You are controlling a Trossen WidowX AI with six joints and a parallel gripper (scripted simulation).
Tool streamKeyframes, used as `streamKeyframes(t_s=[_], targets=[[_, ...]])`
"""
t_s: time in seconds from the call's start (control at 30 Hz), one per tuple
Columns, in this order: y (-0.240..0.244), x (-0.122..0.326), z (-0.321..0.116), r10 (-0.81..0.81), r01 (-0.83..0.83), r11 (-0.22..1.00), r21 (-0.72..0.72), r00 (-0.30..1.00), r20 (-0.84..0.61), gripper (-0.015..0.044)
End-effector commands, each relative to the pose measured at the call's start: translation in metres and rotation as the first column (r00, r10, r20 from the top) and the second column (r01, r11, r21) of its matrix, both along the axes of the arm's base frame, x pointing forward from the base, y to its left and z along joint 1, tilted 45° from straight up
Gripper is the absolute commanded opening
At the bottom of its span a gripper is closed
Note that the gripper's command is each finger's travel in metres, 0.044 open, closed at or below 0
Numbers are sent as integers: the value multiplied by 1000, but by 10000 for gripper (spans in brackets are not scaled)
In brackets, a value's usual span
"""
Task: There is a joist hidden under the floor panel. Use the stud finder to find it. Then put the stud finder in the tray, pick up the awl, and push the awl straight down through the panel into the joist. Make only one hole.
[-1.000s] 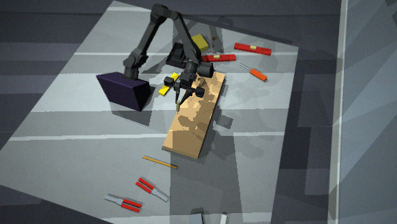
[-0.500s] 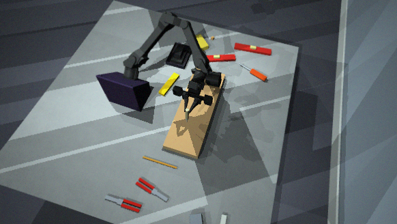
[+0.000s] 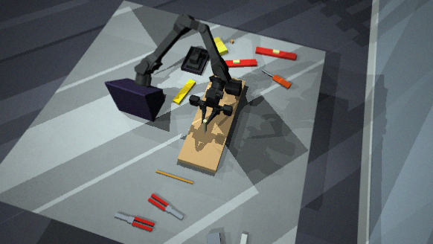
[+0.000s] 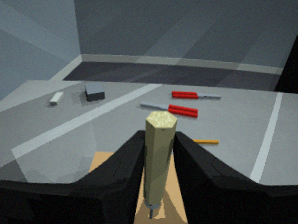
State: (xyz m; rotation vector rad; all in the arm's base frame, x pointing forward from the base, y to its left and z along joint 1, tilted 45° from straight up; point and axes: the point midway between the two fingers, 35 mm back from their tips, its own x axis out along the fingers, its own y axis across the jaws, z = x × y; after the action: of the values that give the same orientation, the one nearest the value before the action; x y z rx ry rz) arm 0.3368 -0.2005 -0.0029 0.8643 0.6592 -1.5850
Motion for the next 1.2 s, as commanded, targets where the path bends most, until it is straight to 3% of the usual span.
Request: streamKeyframes(t_s=[0.0,1.17], targets=[[3,1,-3,-4,4,1000,-8,1000,2,0],[35,8,-36,-4,4,1000,-6,1000,2,0]])
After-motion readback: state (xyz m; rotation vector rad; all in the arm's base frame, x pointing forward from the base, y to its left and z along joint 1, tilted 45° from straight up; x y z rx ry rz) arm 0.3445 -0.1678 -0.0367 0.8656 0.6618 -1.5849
